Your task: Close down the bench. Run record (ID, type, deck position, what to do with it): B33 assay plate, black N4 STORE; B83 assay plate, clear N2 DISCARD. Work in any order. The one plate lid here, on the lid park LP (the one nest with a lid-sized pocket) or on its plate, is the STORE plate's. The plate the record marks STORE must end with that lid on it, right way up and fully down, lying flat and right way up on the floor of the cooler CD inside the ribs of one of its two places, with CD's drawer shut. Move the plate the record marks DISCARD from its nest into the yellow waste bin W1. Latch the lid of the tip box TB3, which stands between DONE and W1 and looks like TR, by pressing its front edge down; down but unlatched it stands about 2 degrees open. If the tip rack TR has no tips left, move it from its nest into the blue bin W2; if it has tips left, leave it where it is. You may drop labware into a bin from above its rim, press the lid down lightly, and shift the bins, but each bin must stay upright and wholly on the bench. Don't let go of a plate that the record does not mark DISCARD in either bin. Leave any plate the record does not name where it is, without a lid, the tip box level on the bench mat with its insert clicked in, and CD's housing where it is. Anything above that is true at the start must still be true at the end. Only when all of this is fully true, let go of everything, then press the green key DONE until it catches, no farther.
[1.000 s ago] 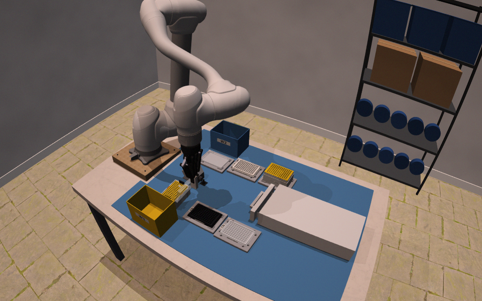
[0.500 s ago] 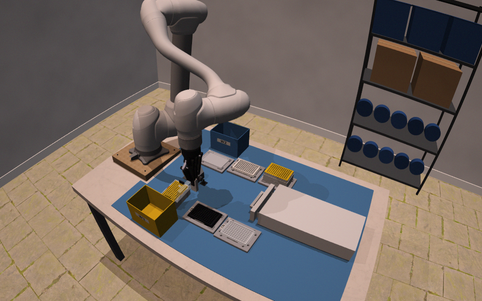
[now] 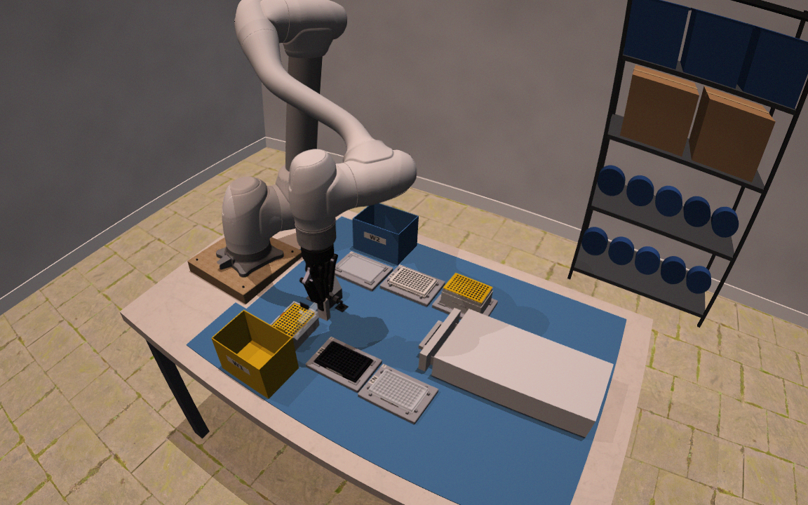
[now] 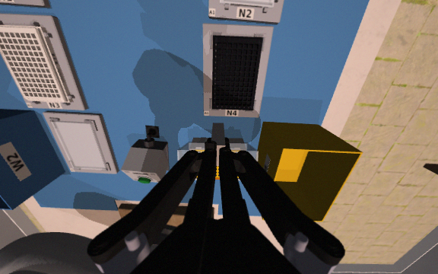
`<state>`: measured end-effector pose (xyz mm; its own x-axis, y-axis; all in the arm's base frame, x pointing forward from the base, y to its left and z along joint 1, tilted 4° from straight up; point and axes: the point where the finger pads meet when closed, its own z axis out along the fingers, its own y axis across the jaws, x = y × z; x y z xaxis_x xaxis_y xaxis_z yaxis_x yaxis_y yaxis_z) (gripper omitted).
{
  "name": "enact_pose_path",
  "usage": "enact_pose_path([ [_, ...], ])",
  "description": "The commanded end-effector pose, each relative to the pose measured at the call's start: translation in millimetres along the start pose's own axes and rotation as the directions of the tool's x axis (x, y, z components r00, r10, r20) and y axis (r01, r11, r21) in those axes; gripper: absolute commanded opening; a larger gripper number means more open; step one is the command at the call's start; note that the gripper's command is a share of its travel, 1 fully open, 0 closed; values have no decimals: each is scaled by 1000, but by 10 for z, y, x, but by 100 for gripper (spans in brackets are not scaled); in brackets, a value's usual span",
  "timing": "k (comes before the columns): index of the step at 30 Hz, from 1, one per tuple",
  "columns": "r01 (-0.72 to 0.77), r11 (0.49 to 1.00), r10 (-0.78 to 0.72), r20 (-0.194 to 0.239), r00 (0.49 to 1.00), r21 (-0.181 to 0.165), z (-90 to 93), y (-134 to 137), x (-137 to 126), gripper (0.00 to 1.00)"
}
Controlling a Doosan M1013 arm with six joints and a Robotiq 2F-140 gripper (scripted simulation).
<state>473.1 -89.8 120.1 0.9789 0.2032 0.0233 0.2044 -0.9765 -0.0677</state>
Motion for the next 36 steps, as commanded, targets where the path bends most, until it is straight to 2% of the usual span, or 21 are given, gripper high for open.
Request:
enact_pose_path([
  [1,0,1000,0,0,1000,0,-7,0,-47,0],
  [36,0,1000,0,0,1000,0,-63,0,-457,0],
])
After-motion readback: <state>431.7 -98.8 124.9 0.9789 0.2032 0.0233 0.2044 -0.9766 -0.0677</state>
